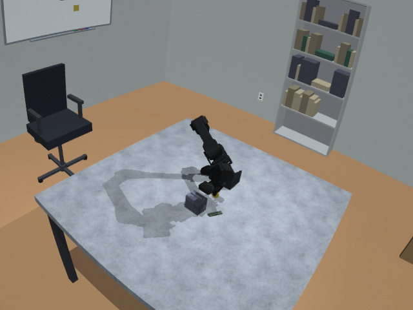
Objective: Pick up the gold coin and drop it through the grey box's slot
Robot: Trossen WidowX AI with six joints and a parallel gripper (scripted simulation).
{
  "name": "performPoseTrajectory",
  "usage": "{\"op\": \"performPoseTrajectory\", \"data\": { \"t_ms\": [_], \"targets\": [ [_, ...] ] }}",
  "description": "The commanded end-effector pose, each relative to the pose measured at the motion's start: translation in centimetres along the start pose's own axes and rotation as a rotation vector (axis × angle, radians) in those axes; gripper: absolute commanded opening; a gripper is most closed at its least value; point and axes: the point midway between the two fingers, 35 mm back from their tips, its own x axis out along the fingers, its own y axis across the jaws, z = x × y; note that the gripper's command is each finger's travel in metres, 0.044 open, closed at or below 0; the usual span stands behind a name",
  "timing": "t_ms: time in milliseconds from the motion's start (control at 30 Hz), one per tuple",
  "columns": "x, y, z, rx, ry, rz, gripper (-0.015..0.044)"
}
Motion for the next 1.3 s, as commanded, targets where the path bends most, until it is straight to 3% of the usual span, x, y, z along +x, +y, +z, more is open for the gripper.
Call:
{"op": "performPoseTrajectory", "data": {
  "t_ms": [0,867,1267],
  "targets": [
    [-0.1,0.8,1.1,0.002,-0.001,0.003,0.0000],
    [0.0,3.8,7.0,0.003,-0.009,0.003,0.0000],
    [0.0,3.6,6.5,0.005,-0.005,0.001,0.0000]
  ]
}}
